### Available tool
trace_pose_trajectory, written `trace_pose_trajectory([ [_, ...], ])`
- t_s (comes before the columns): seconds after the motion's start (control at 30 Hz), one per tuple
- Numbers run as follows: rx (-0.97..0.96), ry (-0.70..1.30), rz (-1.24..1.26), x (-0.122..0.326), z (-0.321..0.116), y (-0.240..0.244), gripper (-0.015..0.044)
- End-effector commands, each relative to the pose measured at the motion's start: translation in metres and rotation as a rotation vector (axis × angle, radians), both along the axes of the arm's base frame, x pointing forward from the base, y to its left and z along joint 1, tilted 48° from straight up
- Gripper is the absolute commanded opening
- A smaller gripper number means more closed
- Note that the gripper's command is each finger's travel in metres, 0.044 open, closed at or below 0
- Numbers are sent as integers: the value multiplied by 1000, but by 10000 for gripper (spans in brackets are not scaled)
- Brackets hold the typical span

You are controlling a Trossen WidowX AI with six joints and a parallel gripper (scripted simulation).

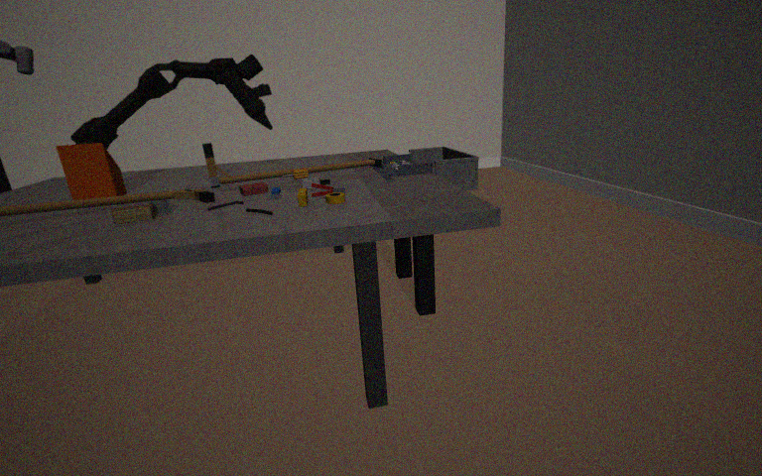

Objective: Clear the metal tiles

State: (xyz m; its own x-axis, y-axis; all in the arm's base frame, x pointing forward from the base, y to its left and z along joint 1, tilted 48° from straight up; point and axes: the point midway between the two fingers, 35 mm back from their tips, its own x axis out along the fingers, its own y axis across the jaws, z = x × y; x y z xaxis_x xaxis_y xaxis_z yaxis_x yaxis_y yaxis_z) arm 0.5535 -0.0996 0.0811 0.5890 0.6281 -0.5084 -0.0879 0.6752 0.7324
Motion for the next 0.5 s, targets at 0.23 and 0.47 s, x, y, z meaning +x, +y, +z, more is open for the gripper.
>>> trace_pose_trajectory([
  [0.23, 24, -44, -81, -21, 21, -35, 440],
  [0.47, 34, -76, -139, -37, 34, -58, 440],
])
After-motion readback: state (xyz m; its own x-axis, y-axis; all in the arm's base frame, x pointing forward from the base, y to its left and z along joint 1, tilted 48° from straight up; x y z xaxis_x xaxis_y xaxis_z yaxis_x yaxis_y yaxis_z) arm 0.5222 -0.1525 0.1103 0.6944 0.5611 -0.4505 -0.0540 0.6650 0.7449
